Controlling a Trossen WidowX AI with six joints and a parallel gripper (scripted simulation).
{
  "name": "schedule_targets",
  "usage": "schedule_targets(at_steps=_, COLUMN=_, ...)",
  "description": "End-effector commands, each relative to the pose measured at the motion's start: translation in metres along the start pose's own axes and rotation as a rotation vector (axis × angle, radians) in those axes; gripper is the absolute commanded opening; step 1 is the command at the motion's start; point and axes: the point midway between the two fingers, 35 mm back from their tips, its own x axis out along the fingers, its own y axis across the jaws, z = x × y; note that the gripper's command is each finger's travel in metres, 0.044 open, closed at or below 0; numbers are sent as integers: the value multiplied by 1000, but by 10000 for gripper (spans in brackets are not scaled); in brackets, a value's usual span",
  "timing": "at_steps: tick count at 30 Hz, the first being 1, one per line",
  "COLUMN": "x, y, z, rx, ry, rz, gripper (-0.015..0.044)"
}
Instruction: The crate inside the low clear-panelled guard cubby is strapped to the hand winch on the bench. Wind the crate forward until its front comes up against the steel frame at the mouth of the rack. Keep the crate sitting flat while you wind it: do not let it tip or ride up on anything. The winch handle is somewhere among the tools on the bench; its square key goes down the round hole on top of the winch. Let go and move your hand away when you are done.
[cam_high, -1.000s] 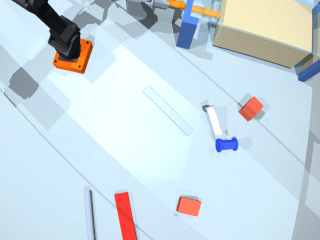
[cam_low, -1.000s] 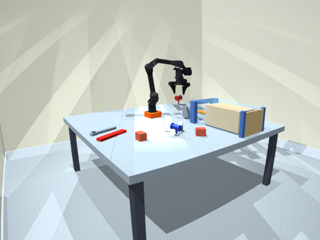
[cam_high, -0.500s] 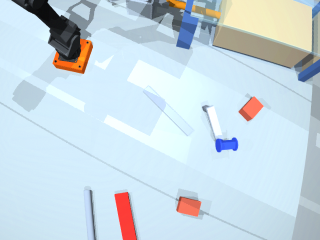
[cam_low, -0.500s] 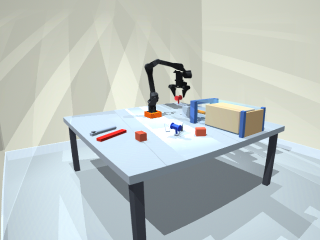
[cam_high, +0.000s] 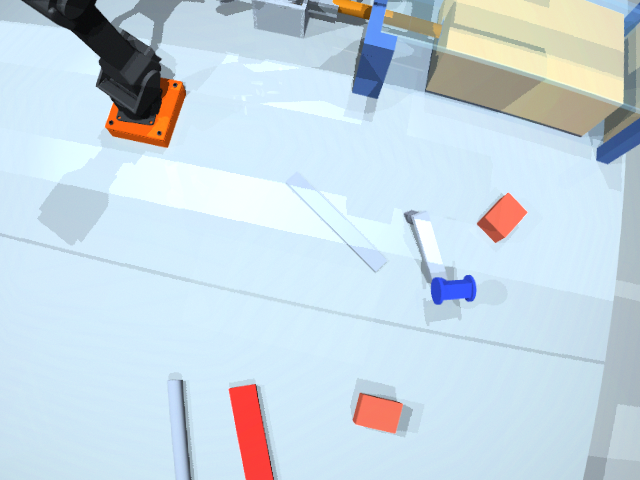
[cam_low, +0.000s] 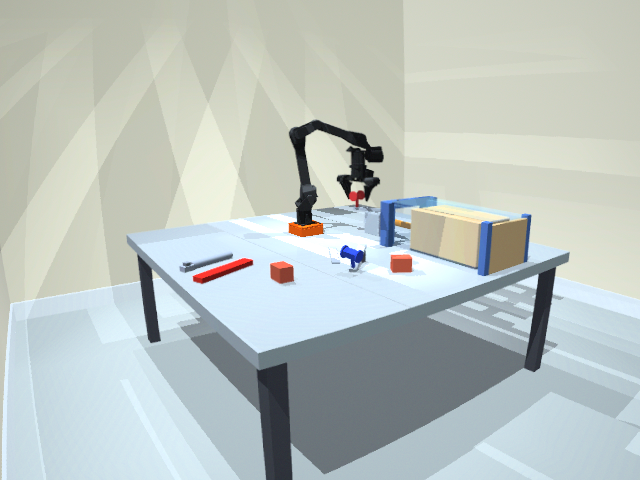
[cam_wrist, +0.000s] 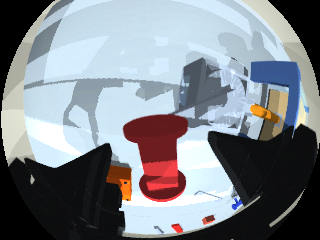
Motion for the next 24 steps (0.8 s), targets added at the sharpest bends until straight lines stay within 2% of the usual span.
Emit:
schedule_targets(at_steps=1, x=8, y=1, z=-2, rx=-6, ry=4, rz=-3, gripper=440)
schedule_targets(at_steps=8, x=14, y=1, z=-3, rx=-6, ry=5, rz=-3, gripper=440)
schedule_targets(at_steps=24, x=11, y=1, z=-2, rx=0, ry=2, rz=1, gripper=20)
